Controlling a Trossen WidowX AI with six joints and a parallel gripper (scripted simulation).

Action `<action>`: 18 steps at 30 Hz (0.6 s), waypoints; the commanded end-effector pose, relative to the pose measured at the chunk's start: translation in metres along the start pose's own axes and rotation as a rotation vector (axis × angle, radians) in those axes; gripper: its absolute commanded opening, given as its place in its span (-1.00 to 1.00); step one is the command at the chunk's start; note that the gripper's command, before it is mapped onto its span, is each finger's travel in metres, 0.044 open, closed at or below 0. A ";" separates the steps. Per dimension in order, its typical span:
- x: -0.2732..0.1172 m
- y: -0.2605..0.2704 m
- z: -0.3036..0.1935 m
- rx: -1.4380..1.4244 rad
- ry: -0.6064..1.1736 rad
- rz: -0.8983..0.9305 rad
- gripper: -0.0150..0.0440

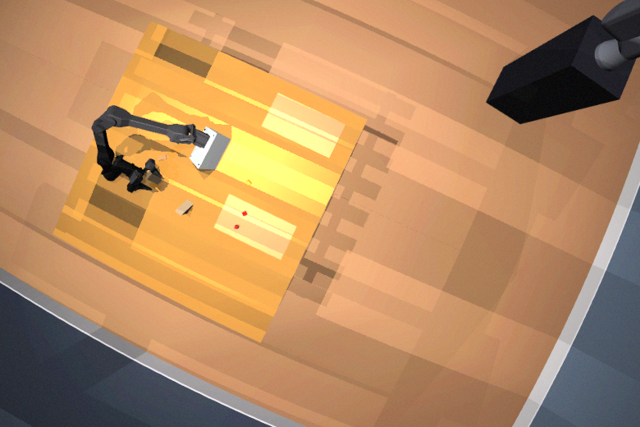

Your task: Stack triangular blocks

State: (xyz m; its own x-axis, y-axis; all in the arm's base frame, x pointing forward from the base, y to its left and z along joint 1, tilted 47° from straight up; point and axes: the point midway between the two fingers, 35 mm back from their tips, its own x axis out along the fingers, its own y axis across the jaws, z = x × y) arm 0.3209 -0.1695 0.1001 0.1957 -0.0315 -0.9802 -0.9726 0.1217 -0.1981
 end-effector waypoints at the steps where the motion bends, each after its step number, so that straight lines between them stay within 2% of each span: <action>1: 0.000 0.000 0.000 0.005 0.002 0.000 1.00; 5: -0.007 -0.001 0.008 0.004 0.001 0.000 1.00; 11: -0.067 0.000 0.070 0.001 -0.005 0.000 1.00; 18: -0.064 -0.001 0.070 -0.005 0.002 0.002 1.00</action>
State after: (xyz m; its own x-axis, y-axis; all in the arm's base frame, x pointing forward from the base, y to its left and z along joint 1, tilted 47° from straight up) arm 0.3186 -0.0986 0.1653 0.2071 -0.0256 -0.9780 -0.9718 0.1101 -0.2086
